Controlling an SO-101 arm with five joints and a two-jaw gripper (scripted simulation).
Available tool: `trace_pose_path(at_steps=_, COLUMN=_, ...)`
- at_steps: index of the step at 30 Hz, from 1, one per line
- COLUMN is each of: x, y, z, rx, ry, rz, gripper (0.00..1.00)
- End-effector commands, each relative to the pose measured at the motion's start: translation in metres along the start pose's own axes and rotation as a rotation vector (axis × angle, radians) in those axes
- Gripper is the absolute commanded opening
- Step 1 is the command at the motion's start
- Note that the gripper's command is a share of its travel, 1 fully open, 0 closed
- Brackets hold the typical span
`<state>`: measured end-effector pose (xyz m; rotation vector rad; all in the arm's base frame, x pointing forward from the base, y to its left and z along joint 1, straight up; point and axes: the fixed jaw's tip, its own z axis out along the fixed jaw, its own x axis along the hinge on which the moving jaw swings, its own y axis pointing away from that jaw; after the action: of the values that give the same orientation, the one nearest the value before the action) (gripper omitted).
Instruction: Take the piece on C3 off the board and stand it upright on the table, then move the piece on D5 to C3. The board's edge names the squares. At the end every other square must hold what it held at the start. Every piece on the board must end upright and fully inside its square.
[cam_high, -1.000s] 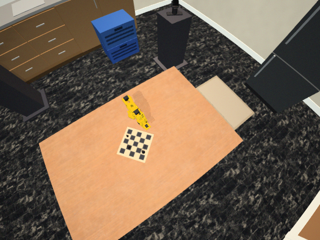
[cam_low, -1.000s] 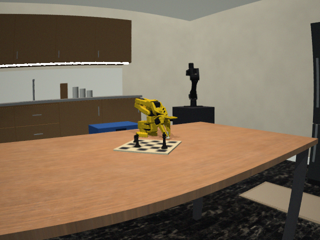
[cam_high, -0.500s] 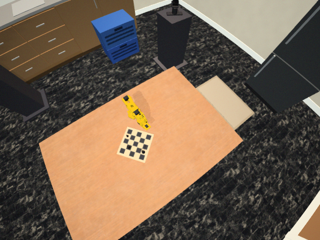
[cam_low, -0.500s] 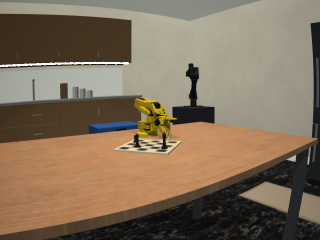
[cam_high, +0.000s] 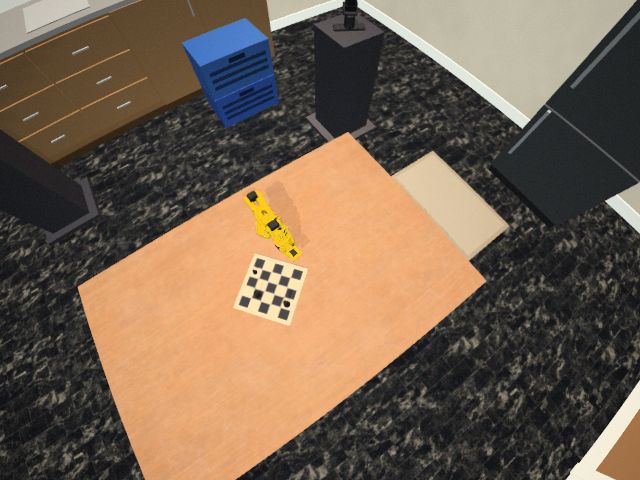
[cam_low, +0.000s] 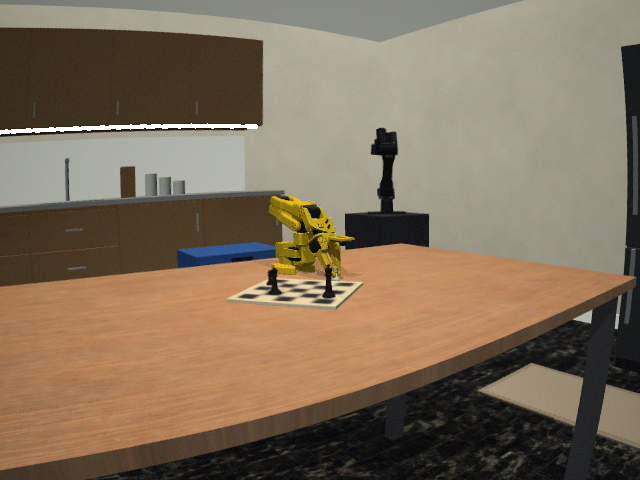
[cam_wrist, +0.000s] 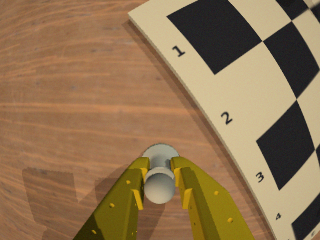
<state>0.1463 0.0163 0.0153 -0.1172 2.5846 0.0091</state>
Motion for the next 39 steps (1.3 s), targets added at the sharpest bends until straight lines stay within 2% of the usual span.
trace_pose_path(at_steps=1, x=0.0037, y=0.0013, z=0.0019, rx=-0.005, ry=0.015, rz=0.004, gripper=0.01)
trace_pose_path(at_steps=14, x=0.0037, y=0.0013, z=0.0019, rx=-0.005, ry=0.015, rz=0.004, gripper=0.08)
trace_pose_path(at_steps=39, x=0.0037, y=0.0047, z=0.0018, rx=-0.017, ry=0.015, rz=0.004, gripper=0.09)
